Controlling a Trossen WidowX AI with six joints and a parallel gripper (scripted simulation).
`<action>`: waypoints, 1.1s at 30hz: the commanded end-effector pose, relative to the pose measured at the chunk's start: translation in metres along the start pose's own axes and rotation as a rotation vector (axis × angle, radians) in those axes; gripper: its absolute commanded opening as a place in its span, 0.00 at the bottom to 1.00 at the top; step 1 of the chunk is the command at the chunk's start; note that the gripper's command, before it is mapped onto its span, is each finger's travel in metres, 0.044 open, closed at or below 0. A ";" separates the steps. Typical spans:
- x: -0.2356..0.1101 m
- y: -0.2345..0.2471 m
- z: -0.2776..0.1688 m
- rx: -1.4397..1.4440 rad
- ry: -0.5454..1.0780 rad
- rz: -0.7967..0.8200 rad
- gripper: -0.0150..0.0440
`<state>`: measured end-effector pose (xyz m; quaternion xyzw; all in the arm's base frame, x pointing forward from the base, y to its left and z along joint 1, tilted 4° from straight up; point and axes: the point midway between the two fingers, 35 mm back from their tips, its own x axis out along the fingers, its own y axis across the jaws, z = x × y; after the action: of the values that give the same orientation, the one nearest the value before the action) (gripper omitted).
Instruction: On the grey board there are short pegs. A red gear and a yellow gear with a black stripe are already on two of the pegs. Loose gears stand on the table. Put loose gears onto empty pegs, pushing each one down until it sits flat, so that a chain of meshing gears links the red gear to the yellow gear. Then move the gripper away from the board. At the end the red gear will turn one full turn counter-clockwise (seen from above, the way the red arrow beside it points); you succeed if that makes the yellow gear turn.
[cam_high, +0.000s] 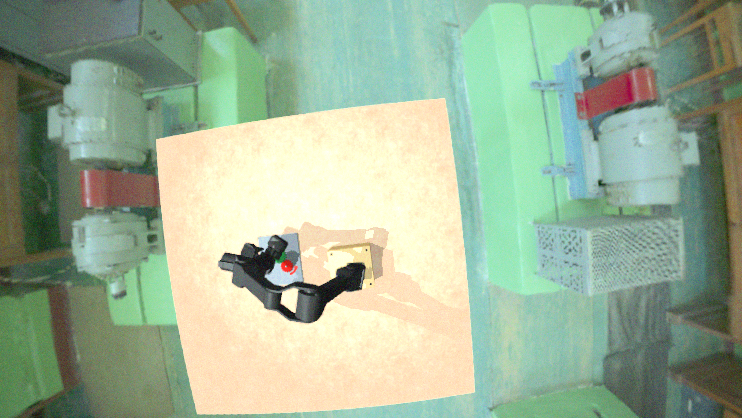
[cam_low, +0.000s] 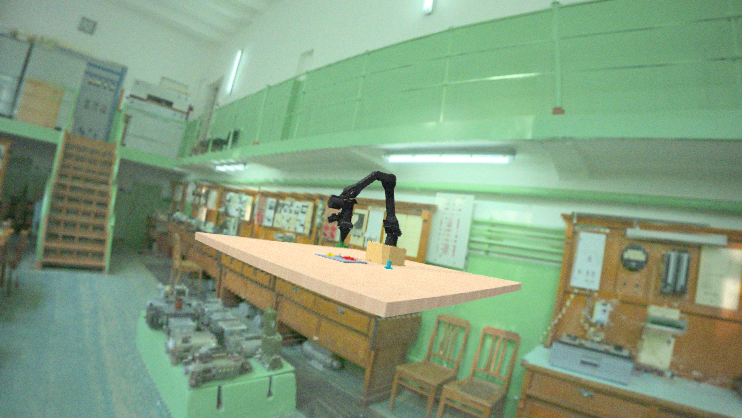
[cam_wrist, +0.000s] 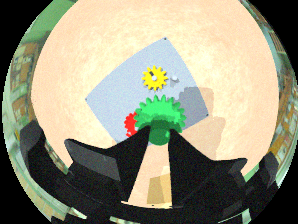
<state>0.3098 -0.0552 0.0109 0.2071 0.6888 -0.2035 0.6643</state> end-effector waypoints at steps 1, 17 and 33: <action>-0.001 0.000 0.001 -0.004 -0.004 -0.002 0.25; -0.001 0.000 0.001 -0.004 -0.004 -0.002 0.25; 0.012 0.000 0.001 -0.118 -0.003 -0.003 0.25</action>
<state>0.3120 -0.0553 0.0053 0.1825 0.6930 -0.1774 0.6745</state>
